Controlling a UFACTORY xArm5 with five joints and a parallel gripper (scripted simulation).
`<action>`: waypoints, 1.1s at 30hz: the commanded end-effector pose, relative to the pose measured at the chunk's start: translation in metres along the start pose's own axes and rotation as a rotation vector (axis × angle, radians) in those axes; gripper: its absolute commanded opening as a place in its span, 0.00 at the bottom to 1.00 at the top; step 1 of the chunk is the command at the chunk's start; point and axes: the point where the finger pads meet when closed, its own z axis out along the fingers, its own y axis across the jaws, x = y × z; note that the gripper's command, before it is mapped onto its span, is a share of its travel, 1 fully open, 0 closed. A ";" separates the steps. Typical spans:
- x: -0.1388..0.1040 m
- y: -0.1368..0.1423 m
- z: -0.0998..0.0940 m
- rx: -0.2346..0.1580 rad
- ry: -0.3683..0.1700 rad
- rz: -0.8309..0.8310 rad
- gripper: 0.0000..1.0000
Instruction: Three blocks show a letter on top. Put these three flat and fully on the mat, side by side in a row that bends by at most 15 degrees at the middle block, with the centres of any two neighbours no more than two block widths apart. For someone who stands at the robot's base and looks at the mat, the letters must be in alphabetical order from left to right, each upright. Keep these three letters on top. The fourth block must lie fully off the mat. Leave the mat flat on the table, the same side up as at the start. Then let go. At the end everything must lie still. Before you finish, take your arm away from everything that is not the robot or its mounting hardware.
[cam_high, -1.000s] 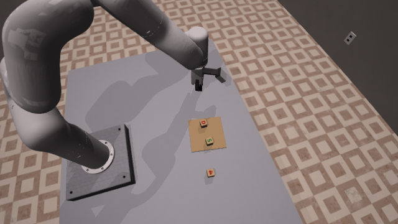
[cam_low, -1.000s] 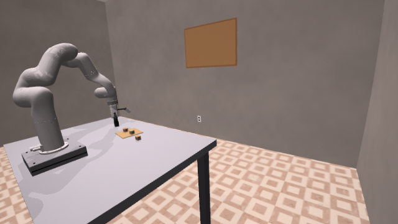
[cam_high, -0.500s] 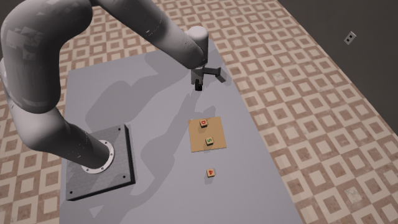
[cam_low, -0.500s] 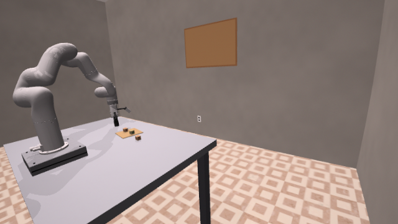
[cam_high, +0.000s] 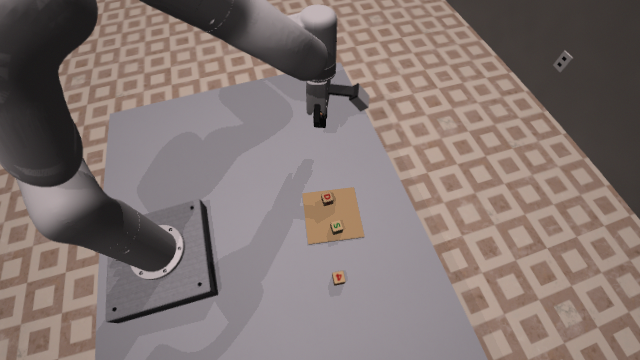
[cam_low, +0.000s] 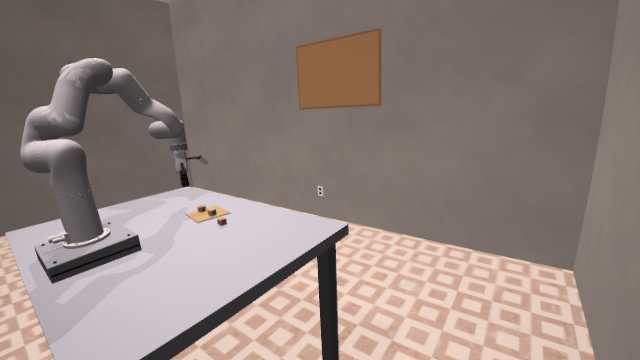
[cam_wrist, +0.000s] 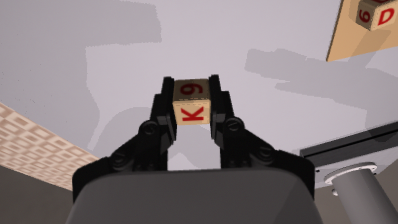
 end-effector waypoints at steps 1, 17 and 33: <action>0.000 0.000 -0.014 0.000 0.000 0.000 0.21; 0.013 0.024 -0.018 0.000 -0.002 0.122 0.21; 0.051 0.144 -0.020 0.000 -0.012 0.718 0.21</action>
